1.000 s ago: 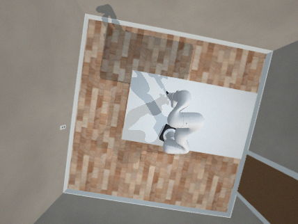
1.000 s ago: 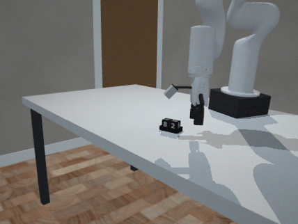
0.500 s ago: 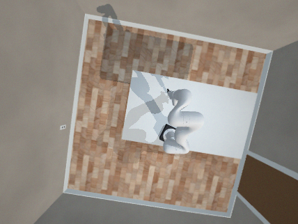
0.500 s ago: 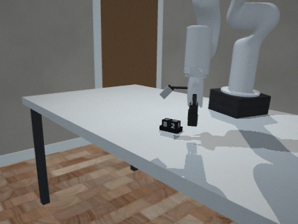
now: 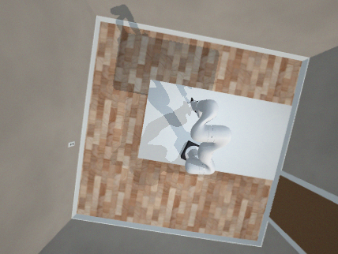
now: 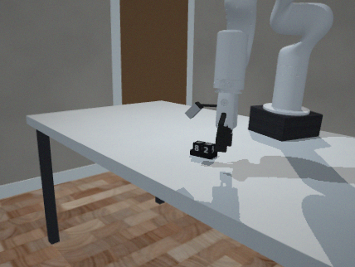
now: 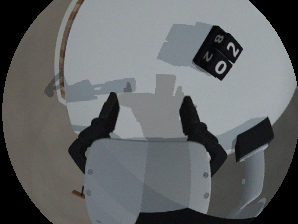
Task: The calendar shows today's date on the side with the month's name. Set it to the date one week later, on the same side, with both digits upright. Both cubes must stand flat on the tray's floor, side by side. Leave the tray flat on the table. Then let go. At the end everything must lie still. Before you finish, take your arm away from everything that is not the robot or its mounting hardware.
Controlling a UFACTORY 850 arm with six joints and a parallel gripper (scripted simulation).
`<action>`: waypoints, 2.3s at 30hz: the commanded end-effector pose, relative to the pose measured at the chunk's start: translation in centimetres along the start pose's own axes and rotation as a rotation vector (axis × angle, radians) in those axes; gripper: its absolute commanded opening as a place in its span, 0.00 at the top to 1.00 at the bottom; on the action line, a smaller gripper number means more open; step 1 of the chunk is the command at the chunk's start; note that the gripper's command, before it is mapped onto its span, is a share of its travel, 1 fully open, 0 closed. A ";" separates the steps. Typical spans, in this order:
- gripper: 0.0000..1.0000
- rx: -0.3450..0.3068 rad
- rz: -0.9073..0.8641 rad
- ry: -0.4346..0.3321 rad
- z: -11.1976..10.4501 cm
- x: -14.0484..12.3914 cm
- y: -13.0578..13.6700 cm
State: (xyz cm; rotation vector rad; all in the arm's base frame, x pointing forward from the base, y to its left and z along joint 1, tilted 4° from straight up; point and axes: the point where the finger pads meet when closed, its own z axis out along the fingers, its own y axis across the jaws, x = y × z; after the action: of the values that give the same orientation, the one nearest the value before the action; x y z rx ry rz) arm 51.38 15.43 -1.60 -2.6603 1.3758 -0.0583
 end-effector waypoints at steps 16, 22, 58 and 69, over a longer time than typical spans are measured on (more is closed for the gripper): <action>0.00 -0.096 0.004 -0.016 3.4 0.0 0.2; 0.00 -0.096 0.004 -0.016 3.6 0.0 0.2; 0.00 -0.096 0.004 -0.016 3.6 0.0 0.2; 0.00 -0.096 0.004 -0.016 3.6 0.0 0.2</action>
State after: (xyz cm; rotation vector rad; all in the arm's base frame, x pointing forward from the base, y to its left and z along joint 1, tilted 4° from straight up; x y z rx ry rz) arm 51.47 15.71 -5.30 -2.7305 1.4137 0.0321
